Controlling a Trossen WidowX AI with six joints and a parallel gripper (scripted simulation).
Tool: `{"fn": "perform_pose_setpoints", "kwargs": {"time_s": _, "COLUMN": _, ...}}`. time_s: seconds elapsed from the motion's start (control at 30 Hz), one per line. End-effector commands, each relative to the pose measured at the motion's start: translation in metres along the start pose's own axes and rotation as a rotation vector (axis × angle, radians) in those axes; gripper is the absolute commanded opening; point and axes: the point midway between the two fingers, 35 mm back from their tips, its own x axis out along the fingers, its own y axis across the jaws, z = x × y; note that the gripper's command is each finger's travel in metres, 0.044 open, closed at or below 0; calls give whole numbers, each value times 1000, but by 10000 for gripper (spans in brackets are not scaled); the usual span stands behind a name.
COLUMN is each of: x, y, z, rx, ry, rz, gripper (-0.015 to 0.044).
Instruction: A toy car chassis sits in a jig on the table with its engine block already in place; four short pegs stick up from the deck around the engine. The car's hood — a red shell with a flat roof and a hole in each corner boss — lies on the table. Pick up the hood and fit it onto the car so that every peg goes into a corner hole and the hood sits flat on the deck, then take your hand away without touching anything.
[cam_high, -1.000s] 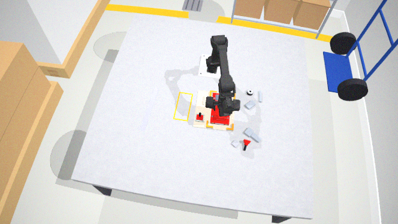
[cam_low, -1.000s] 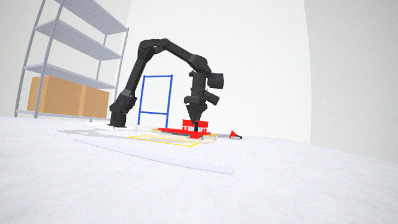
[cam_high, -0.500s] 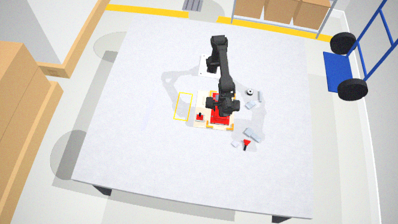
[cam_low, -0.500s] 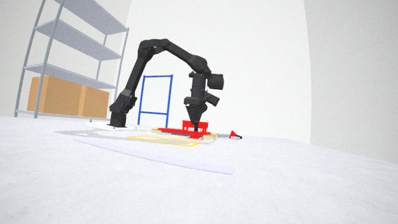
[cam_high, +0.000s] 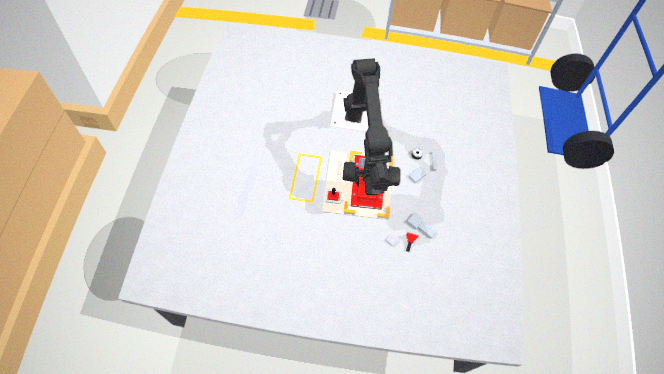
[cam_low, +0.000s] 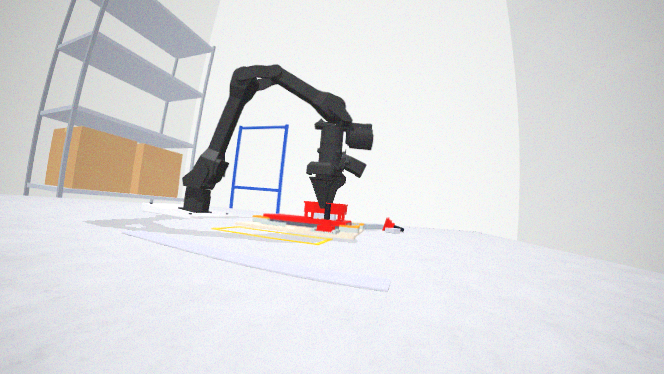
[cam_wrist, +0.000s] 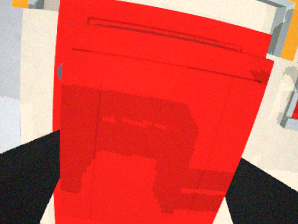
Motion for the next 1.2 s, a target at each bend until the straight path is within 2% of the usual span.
{"fn": "perform_pose_setpoints", "kwargs": {"time_s": 0.0, "x": -1, "y": -1, "z": 0, "rx": 3, "ry": 1, "rz": -3, "gripper": 0}}
{"fn": "perform_pose_setpoints", "kwargs": {"time_s": 1.17, "x": 2, "y": -1, "z": 0, "rx": 2, "ry": 1, "rz": -3, "gripper": 0}}
